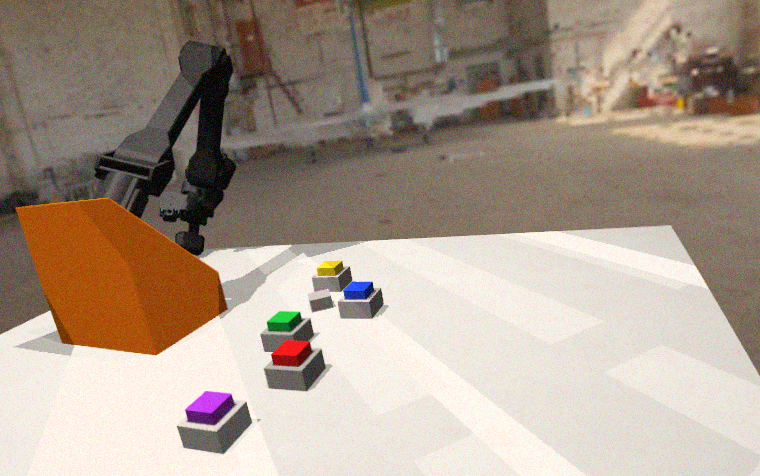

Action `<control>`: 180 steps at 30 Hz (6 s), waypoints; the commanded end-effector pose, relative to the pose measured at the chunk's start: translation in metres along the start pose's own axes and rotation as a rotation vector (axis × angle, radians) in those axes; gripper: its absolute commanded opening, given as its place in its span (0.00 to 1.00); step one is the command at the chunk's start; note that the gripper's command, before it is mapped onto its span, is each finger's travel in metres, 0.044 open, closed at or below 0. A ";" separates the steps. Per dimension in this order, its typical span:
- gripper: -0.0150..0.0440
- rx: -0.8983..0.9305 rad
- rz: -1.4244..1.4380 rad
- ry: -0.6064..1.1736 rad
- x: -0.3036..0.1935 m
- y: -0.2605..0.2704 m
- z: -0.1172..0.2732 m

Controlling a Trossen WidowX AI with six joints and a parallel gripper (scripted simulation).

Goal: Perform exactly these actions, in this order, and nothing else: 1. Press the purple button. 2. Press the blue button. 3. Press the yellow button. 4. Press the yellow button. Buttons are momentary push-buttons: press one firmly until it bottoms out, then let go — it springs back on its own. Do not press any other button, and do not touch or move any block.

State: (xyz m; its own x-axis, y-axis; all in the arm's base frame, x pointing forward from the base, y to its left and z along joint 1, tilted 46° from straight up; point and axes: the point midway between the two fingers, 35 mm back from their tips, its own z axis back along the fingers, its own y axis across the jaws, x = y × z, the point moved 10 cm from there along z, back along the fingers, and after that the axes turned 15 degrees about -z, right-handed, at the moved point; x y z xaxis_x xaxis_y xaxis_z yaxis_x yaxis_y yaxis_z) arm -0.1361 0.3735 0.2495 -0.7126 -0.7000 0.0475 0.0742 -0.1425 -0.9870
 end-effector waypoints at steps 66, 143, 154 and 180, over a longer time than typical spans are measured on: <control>0.93 -1.555 -2.899 1.340 0.063 0.359 0.663; 0.29 -1.848 -3.092 0.825 0.086 0.470 0.591; 0.29 -1.848 -3.092 0.828 0.108 0.450 0.606; 0.29 -1.866 -3.086 0.859 0.002 0.231 0.609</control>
State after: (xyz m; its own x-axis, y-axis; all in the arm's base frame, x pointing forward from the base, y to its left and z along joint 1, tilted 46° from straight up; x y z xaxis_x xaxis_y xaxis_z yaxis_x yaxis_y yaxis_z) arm 0.3061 -0.1224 0.0871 0.9131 -0.3981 -0.0881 0.3473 0.6462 0.6796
